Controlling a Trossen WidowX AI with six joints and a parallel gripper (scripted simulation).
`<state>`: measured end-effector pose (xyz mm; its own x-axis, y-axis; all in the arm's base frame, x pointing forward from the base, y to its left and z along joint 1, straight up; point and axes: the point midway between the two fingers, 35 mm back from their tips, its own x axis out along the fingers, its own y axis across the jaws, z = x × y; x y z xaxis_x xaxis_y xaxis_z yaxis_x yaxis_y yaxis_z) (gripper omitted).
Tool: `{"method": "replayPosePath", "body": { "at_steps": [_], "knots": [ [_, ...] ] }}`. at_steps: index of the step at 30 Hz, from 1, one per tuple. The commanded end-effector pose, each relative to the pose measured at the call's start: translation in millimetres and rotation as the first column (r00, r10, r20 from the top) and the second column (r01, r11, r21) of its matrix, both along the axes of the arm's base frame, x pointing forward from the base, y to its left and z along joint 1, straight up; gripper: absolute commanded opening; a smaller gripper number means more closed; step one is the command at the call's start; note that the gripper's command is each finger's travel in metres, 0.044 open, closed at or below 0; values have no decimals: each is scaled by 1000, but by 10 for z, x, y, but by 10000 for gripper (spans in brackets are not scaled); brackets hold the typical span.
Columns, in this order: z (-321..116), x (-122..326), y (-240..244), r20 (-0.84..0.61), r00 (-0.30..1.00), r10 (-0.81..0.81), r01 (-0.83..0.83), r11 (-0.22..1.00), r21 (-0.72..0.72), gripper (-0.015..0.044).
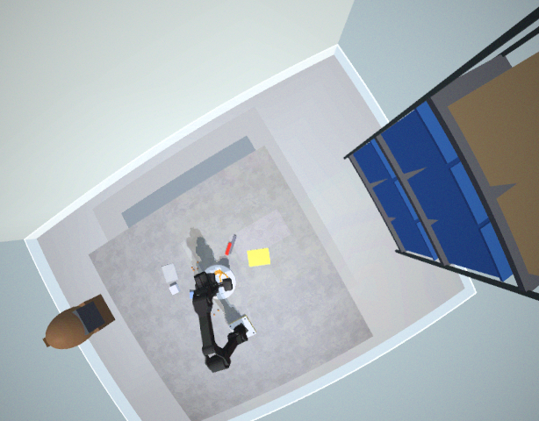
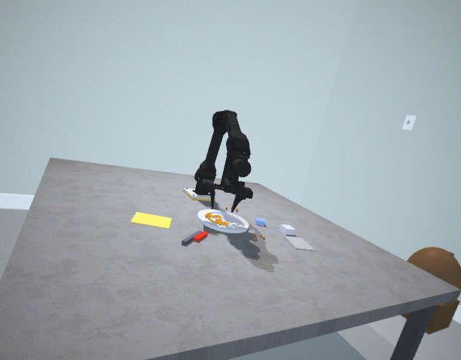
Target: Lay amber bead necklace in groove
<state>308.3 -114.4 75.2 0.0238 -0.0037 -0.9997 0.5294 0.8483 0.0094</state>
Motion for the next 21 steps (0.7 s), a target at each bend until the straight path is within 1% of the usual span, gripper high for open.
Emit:
{"method": "replayPosePath", "body": {
  "at_steps": [1,5,6,8,21],
  "knots": [
    [21,-7,-9,2,1000,24,-24,1000,-8,327],
    [-114,-3,-11,2,1000,24,-24,1000,-8,300],
    [-28,5,-3,8,1000,16,-16,1000,-4,293],
    [-36,6,-4,7,1000,17,-17,1000,-4,280],
    [-230,8,-11,4,1000,21,-21,1000,-6,193]
  ]
}}
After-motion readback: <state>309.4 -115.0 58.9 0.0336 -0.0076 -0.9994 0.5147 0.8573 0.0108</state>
